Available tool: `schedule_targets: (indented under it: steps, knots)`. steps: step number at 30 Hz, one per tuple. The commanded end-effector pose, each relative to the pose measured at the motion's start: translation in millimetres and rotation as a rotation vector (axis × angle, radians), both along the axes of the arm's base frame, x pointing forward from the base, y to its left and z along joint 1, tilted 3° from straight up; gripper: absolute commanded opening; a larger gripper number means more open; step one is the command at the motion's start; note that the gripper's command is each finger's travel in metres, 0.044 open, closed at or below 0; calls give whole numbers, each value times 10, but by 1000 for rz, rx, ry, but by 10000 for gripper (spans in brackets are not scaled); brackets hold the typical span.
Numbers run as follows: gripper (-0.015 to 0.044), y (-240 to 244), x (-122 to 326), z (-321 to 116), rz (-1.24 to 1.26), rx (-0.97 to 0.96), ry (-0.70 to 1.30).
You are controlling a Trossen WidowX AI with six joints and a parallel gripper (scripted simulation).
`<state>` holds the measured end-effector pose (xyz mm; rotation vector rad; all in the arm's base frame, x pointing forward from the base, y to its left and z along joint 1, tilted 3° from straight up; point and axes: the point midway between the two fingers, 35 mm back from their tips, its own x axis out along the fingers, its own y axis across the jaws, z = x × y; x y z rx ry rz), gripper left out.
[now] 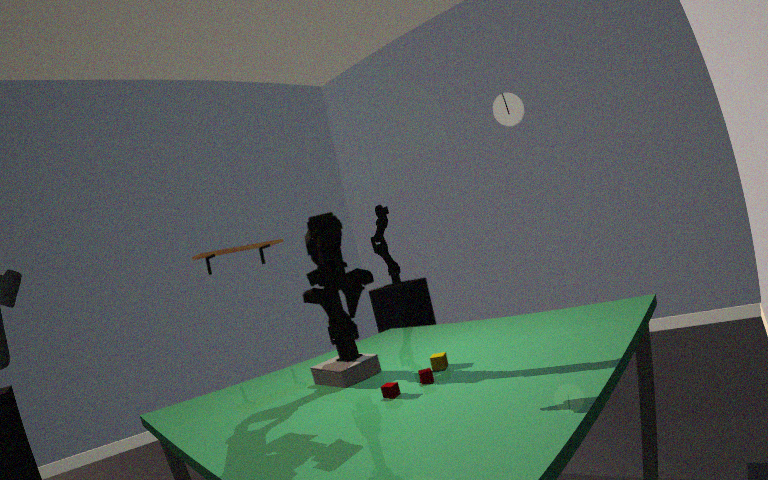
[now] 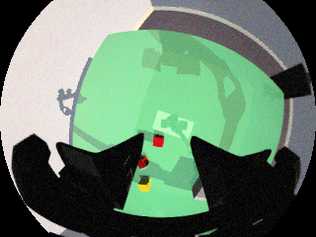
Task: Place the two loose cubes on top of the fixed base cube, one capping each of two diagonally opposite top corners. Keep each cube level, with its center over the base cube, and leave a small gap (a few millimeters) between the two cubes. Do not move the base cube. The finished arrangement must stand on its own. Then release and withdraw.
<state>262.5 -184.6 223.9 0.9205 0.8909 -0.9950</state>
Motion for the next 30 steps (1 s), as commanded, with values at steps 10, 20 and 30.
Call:
schedule_targets:
  steps: [10,20,30]
  knots:
    - [265,577,363,-993,-3,244,227]
    - [265,547,404,-1600,-3,244,227]
    - [265,539,413,-1764,-3,244,227]
